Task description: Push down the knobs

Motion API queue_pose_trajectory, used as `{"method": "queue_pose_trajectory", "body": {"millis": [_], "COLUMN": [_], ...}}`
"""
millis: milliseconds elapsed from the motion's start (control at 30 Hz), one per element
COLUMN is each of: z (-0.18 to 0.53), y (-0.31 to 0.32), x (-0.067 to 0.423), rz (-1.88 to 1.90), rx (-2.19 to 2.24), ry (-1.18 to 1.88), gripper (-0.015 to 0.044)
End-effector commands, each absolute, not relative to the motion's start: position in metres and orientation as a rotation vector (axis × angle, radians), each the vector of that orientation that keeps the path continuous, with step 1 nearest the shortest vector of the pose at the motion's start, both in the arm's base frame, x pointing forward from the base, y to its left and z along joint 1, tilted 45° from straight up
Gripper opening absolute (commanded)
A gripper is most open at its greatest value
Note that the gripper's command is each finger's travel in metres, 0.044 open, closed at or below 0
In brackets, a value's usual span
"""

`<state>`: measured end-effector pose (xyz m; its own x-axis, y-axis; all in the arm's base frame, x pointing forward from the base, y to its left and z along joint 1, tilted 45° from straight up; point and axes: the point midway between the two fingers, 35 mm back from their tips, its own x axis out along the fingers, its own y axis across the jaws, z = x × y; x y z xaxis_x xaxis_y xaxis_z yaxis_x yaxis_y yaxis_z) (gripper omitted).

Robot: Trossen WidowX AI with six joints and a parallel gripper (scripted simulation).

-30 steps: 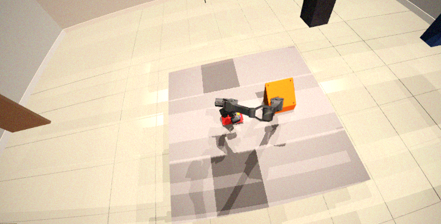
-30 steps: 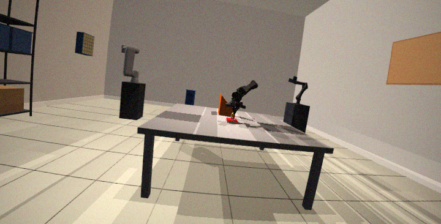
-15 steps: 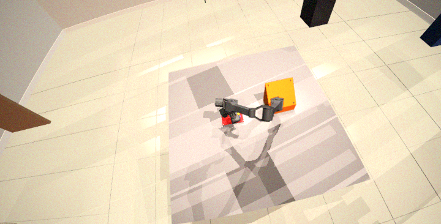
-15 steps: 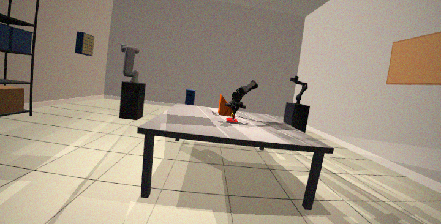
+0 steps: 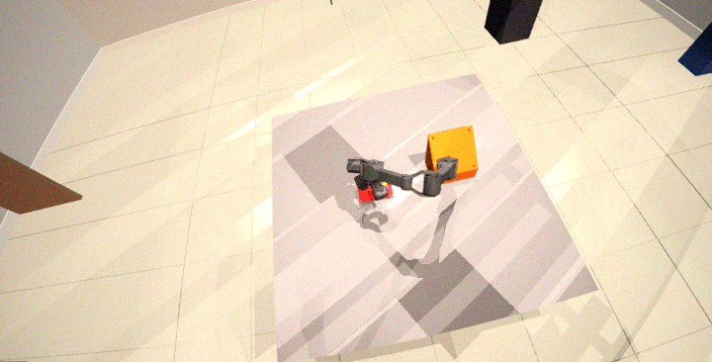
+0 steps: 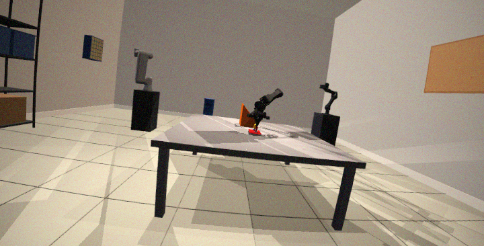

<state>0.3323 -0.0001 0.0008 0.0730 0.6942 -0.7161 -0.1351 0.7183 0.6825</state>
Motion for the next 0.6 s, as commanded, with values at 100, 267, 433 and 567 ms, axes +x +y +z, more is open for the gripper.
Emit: {"method": "queue_pose_trajectory", "body": {"millis": [100,267,433,567], "z": [-0.004,0.001,0.006,0.011], "y": [0.008,0.002,-0.004,-0.008], "x": [0.335,0.335,0.334,0.334], "rz": [0.688,0.688,0.688,0.687], "rx": [0.502,0.501,0.501,0.501], "ry": [1.367,1.367,1.368,1.368], "gripper": [0.0000,0.0000,0.0000,0.0000]}}
